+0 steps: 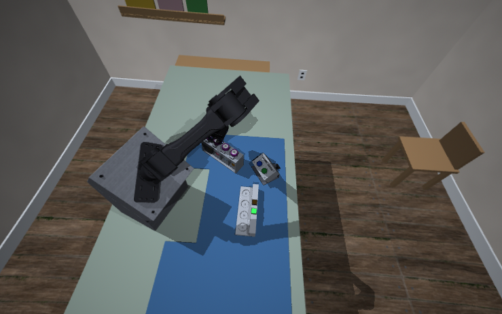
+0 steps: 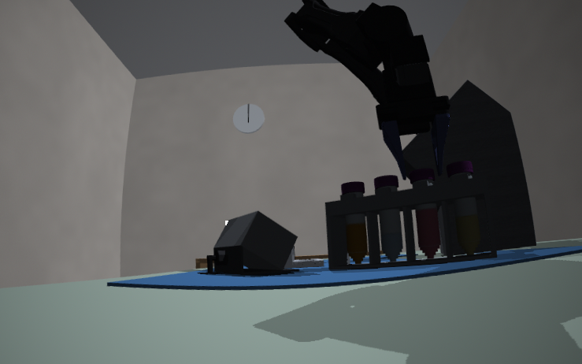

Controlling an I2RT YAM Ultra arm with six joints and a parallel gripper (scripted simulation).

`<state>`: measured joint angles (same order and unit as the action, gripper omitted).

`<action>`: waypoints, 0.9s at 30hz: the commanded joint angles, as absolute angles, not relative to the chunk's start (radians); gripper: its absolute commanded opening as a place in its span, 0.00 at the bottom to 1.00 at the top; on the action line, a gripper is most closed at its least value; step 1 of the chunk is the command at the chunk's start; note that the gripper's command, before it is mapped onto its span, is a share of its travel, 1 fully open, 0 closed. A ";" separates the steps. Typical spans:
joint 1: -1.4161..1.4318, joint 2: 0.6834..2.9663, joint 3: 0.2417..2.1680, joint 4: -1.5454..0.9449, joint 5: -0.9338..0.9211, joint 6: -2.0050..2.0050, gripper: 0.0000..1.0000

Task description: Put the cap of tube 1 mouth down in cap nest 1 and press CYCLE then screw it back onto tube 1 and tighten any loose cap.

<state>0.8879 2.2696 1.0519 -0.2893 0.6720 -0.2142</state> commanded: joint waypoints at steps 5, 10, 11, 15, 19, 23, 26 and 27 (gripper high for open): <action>0.889 2.269 1.055 -0.270 0.671 -0.226 0.49; 0.885 2.275 1.057 -0.263 0.670 -0.232 0.49; 0.885 2.275 1.057 -0.263 0.670 -0.232 0.49; 0.884 2.276 1.057 -0.262 0.670 -0.233 0.49; 0.884 2.276 1.057 -0.261 0.670 -0.233 0.00; 0.884 2.276 1.057 -0.261 0.670 -0.233 0.00; 0.884 2.276 1.057 -0.261 0.670 -0.233 0.00; 0.884 2.276 1.057 -0.261 0.670 -0.233 0.00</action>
<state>0.8791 2.2803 1.0538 -0.2676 0.6716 -0.2306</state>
